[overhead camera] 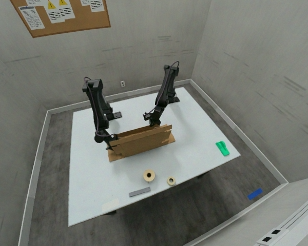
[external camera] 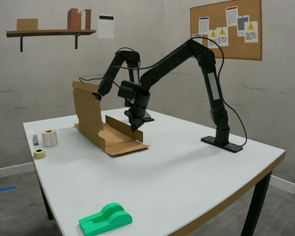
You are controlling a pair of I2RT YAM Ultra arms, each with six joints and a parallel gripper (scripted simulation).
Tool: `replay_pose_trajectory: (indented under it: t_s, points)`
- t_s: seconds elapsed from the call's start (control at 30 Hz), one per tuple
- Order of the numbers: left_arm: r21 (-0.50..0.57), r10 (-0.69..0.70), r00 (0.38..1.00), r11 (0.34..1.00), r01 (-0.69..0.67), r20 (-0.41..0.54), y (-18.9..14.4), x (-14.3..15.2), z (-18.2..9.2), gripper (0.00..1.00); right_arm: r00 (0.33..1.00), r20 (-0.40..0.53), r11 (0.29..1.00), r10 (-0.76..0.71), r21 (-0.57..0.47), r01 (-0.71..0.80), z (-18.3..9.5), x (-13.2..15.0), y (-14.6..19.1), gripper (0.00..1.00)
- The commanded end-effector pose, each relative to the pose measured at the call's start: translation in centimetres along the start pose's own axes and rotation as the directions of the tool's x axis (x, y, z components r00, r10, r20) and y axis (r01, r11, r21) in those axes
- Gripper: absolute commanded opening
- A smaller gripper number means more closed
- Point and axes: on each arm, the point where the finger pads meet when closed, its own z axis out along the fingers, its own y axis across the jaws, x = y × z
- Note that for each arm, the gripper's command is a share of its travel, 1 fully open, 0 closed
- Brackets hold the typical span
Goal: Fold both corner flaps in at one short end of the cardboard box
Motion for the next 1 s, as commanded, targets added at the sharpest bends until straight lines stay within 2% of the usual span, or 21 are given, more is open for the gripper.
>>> replay_pose_trajectory:
  t_s: [0.0,0.43,0.57,0.97]
  points:
    - [-0.039,0.007,0.999,0.999,-0.005,0.043,0.6,-1.1,-1.6,0.03,0.998,0.038,0.992,0.05,0.115,-0.054,-0.5,-1.6,-0.8,0.08]
    - [-0.039,0.007,0.999,0.999,-0.005,0.043,0.6,-1.1,-1.6,0.03,0.965,0.037,0.905,0.258,0.34,-0.255,-0.6,-1.8,0.5,0.08]
    - [-0.038,0.007,0.999,0.999,-0.005,0.043,0.6,-1.1,-1.6,0.03,0.96,0.037,0.892,0.278,0.361,-0.273,-0.5,-1.7,0.5,0.08]
    - [-0.038,0.007,0.999,0.999,-0.005,0.044,0.6,-1.1,-1.6,0.03,0.894,0.032,0.75,0.446,0.533,-0.393,0.5,-1.3,1.7,0.08]
